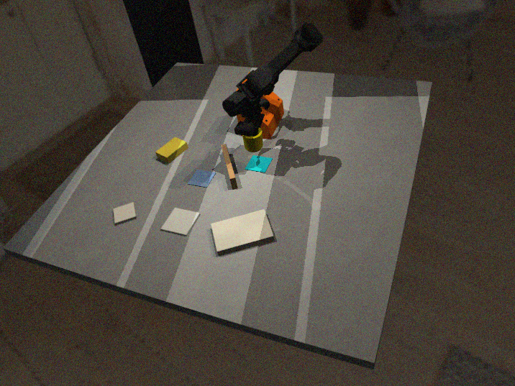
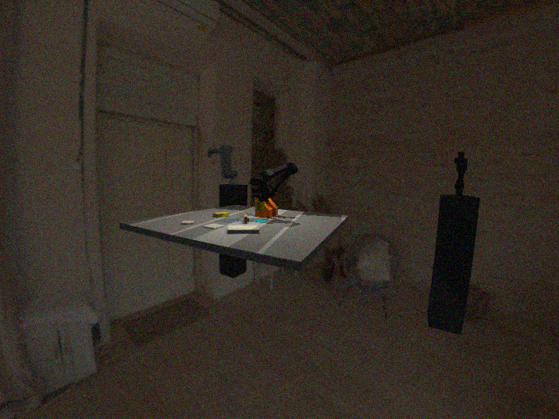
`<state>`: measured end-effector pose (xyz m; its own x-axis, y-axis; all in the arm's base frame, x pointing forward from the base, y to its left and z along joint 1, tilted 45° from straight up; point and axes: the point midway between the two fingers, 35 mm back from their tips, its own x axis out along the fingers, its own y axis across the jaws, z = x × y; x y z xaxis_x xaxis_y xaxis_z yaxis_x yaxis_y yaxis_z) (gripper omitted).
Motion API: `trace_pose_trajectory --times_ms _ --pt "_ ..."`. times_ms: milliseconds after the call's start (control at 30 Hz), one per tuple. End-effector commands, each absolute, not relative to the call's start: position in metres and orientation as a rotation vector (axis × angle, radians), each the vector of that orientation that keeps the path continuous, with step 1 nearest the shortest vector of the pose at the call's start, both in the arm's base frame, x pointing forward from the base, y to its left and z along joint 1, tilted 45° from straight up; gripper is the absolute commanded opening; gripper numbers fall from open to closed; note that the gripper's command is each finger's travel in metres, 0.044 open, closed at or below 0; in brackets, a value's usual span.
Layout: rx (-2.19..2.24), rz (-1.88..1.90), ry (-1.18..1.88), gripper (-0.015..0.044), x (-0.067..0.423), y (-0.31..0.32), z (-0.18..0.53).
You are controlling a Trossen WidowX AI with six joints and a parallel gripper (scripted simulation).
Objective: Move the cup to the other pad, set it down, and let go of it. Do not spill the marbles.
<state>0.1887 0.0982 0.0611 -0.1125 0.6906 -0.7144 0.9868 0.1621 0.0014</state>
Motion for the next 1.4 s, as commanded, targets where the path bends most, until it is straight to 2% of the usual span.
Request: trace_pose_trajectory --times_ms 0,1367 --pt "1.594 -0.667 1.871 0.0000 0.187 0.101 0.061" --pt "1.594 -0.668 1.870 0.0000 0.182 0.133 0.029"
